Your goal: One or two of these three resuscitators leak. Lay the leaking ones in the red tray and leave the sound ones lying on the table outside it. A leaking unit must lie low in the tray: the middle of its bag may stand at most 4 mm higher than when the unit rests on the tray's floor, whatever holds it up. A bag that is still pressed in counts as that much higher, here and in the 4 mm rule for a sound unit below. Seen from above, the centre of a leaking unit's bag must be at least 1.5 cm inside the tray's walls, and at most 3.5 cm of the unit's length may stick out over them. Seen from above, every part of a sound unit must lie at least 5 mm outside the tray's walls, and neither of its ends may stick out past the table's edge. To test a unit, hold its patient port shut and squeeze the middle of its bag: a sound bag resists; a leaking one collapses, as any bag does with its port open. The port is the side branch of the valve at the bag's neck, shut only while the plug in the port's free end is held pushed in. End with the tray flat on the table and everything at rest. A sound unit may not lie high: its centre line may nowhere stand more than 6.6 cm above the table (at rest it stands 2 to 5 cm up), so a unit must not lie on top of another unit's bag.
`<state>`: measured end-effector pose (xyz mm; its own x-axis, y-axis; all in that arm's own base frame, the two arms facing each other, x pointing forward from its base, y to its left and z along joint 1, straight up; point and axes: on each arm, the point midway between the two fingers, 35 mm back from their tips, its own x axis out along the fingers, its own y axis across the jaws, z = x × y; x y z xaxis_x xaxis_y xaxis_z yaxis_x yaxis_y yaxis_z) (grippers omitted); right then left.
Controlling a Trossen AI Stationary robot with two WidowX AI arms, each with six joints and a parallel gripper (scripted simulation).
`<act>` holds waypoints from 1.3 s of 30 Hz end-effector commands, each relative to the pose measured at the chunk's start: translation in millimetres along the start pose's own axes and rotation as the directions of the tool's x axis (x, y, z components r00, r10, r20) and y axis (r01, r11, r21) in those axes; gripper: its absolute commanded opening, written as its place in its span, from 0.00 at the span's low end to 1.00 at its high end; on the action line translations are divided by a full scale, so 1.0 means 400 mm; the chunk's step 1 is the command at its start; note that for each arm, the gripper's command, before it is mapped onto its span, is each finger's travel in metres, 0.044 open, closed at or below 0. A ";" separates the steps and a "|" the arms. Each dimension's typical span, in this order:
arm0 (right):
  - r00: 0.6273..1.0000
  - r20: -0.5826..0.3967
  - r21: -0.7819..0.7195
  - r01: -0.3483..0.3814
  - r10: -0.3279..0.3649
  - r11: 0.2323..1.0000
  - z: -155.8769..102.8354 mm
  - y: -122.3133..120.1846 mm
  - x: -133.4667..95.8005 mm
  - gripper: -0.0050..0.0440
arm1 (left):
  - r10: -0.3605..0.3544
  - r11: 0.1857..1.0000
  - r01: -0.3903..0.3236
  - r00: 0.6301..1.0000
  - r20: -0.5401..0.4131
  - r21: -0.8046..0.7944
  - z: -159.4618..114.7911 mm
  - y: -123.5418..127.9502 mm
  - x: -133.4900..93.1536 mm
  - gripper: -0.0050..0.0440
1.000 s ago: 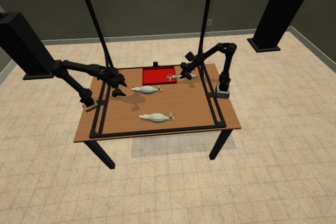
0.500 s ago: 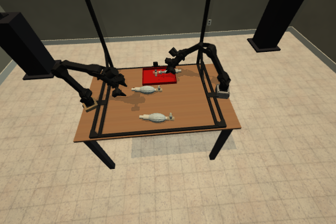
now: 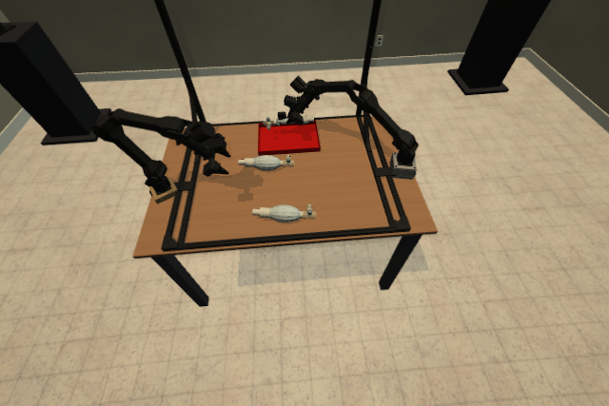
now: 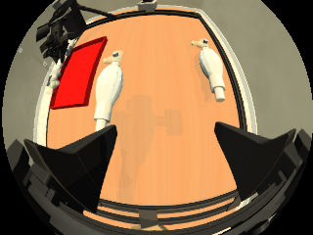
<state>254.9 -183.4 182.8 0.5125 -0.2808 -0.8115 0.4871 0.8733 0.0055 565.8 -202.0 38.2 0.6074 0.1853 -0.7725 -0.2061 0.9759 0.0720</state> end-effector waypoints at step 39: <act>1.000 0.001 0.001 0.001 -0.001 1.000 -0.001 0.000 -0.001 1.00 | -0.040 0.998 0.043 0.996 0.075 -0.038 -0.030 -0.047 0.114 0.10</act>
<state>254.7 -183.5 183.1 0.5127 -0.2818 -0.8110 0.4878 0.8729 0.0051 582.3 -210.2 -18.2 0.6445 0.1705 -0.7453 -0.2100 0.9768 0.0419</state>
